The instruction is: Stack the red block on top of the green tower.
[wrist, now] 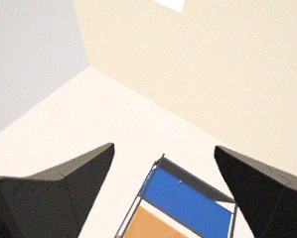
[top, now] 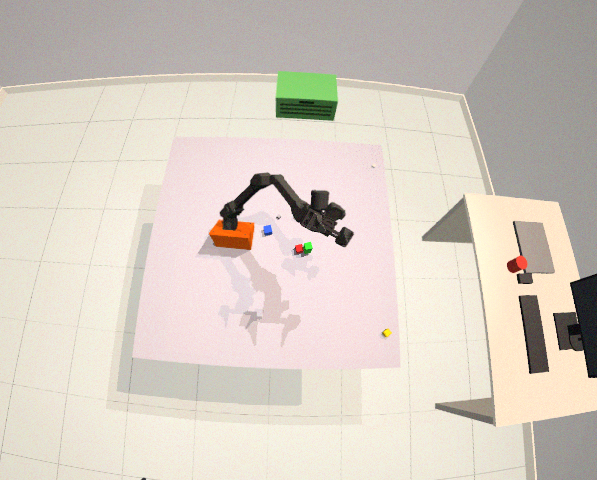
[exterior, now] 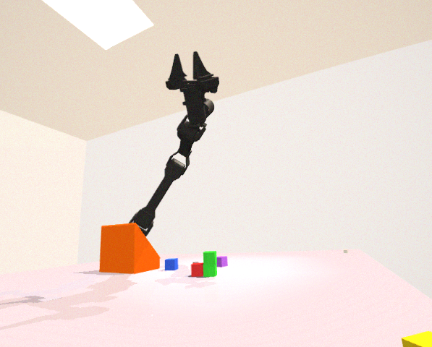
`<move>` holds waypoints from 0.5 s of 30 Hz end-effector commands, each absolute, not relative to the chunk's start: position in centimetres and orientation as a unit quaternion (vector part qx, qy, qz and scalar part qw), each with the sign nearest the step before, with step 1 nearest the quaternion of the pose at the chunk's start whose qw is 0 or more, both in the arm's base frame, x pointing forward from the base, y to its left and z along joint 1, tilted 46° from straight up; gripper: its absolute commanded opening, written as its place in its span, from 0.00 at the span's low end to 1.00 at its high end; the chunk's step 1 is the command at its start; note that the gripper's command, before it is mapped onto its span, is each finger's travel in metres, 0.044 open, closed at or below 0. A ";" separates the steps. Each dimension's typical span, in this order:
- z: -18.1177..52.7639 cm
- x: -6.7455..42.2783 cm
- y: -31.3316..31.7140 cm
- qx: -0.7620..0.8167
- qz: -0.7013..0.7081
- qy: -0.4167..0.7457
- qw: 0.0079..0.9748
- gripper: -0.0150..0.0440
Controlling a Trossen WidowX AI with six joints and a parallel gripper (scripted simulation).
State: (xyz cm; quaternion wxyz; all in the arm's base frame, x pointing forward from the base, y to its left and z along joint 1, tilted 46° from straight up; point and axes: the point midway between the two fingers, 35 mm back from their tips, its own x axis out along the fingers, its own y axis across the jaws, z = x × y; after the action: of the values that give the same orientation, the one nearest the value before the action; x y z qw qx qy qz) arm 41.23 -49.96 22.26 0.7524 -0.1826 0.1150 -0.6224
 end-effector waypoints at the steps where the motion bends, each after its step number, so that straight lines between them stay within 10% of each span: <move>1: 22.1 41.4 -49.9 -0.184 -0.618 0.120 0.755 0.98; 15: 5.3 47.5 -36.9 -0.189 -0.219 0.422 0.859 1.00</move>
State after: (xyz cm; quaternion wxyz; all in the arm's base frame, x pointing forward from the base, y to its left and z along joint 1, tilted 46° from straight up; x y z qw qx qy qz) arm 47.52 -40.28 8.02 0.8515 -0.2009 0.3768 -0.3044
